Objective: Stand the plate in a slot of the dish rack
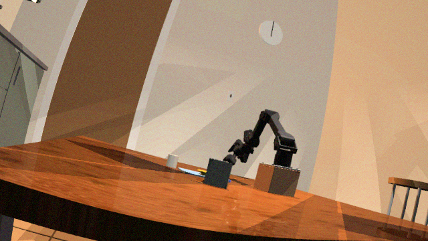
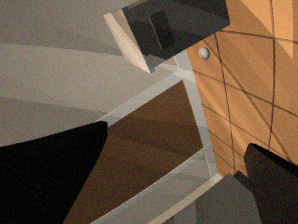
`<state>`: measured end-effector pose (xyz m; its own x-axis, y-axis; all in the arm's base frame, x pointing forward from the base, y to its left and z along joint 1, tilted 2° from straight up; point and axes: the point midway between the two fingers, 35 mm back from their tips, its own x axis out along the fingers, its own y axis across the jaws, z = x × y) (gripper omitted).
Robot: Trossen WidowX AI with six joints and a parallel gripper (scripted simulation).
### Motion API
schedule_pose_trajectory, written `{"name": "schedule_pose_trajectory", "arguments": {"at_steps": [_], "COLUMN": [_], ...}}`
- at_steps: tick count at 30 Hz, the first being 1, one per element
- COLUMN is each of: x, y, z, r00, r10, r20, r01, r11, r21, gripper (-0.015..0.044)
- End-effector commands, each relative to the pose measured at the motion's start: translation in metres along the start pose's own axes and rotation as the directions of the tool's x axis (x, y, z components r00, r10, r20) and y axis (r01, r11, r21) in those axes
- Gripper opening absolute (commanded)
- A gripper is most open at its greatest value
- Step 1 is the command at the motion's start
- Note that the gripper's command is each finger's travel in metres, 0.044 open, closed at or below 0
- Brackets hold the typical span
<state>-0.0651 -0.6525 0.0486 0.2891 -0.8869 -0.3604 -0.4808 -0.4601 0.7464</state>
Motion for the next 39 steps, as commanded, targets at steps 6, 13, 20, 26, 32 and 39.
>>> {"name": "schedule_pose_trajectory", "arguments": {"at_steps": [6,13,20,26,32,39], "x": [0.006,0.008,0.006,-0.001,-0.012,-0.029], "y": [-0.033,-0.065,-0.098,-0.129,-0.161,-0.197], "z": [-0.041,-0.080,-0.118,-0.150,-0.181,-0.213], "r00": [0.995,0.984,0.966,0.943,0.915,0.876], "r10": [-0.095,-0.177,-0.260,-0.332,-0.403,-0.482], "r20": [0.009,0.001,0.000,0.004,0.009,0.021], "r01": [0.096,0.169,0.233,0.275,0.299,0.301], "r11": [0.981,0.937,0.864,0.774,0.663,0.511], "r21": [-0.171,-0.305,-0.447,-0.570,-0.687,-0.806], "gripper": [0.0400,0.0400,0.0400,0.0400,0.0400,0.0400]}}
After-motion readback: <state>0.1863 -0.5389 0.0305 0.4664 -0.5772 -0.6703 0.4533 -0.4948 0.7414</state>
